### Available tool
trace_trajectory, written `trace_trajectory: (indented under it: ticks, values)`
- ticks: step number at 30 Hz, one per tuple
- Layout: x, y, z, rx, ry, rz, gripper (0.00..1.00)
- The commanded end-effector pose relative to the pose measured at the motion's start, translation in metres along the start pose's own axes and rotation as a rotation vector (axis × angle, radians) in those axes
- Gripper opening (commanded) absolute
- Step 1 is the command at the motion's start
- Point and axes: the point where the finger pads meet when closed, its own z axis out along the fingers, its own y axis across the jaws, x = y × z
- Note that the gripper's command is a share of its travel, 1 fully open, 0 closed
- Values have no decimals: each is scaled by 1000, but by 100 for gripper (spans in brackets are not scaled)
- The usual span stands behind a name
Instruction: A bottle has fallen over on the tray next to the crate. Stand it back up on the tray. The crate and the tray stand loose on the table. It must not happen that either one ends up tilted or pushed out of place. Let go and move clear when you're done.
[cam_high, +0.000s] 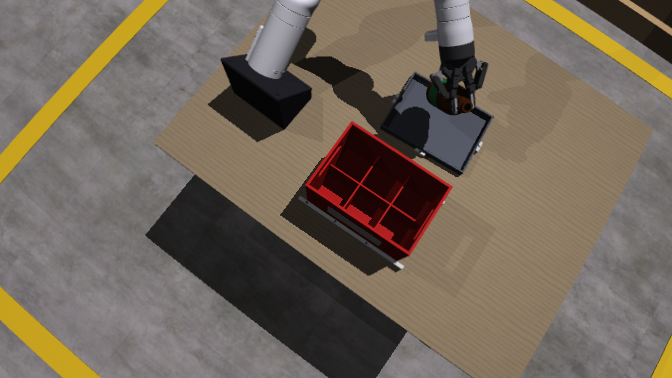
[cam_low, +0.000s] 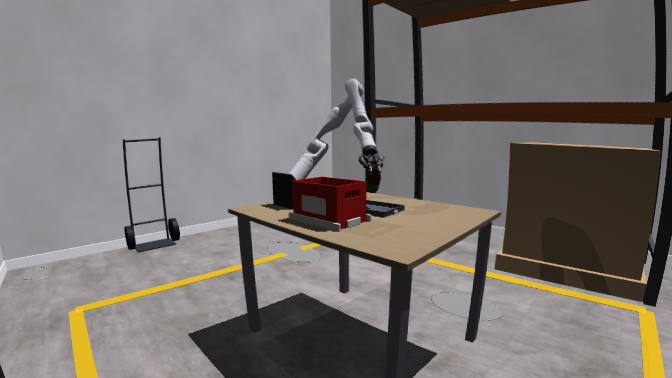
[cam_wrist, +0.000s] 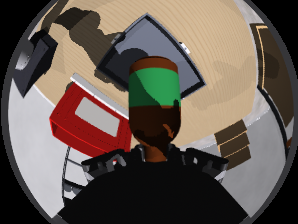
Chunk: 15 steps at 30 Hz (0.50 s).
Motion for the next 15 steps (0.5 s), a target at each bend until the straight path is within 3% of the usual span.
trace_trajectory:
  ticks: [1, 15]
  values:
    - [0, 0, 0, 1, -3, -1, 0]
    - [0, -2, -1, 6, -9, -1, 0]
